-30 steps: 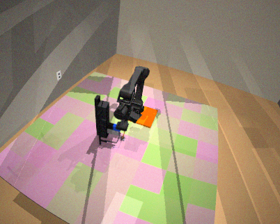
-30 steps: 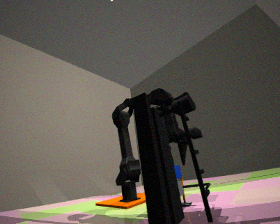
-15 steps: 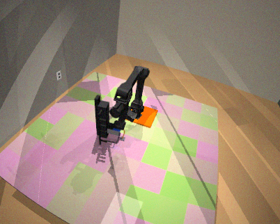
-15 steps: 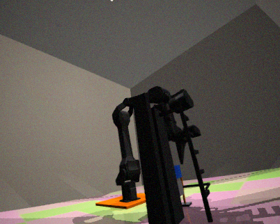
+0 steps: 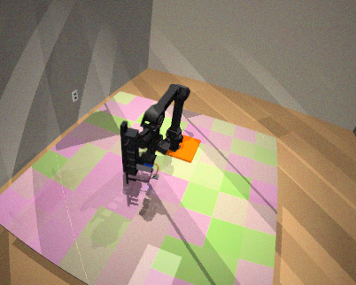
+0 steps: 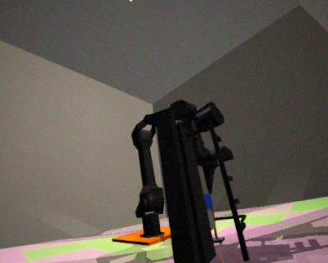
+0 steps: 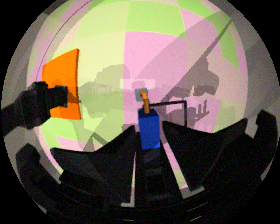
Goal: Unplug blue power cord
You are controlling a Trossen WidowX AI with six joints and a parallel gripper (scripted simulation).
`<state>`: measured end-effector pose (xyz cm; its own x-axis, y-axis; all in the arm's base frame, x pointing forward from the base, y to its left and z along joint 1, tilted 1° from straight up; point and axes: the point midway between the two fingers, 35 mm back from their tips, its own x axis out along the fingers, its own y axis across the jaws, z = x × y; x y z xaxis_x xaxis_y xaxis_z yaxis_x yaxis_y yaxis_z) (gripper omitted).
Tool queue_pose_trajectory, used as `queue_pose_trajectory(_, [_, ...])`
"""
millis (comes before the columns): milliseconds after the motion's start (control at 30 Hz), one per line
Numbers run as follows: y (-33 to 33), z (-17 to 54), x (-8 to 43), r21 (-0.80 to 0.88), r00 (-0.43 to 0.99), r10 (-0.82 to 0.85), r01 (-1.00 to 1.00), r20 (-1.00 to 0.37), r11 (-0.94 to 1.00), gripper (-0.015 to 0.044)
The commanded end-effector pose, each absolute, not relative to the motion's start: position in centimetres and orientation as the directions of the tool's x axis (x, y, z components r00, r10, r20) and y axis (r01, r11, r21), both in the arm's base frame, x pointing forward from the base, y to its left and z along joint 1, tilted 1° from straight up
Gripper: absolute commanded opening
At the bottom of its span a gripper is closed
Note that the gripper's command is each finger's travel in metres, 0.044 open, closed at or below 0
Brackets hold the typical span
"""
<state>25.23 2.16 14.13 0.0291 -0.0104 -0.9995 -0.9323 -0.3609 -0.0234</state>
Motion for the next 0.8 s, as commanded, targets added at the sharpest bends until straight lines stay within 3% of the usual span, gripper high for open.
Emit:
queue_pose_trajectory(0, [2.11,13.60,25.20,-0.020,0.025,-0.010,-0.930,-1.000,-0.366,0.0160])
queue_pose_trajectory(267, [2.07,13.03,25.21,-0.020,0.025,-0.010,-0.930,-1.000,-0.366,0.0160])
queue_pose_trajectory(400, [2.08,13.28,25.30,-0.024,0.030,-0.010,-0.932,-0.999,-0.361,0.0055])
queue_pose_trajectory(767, [2.24,13.28,25.27,-0.024,0.030,-0.010,-0.932,-1.000,-0.361,0.0000])
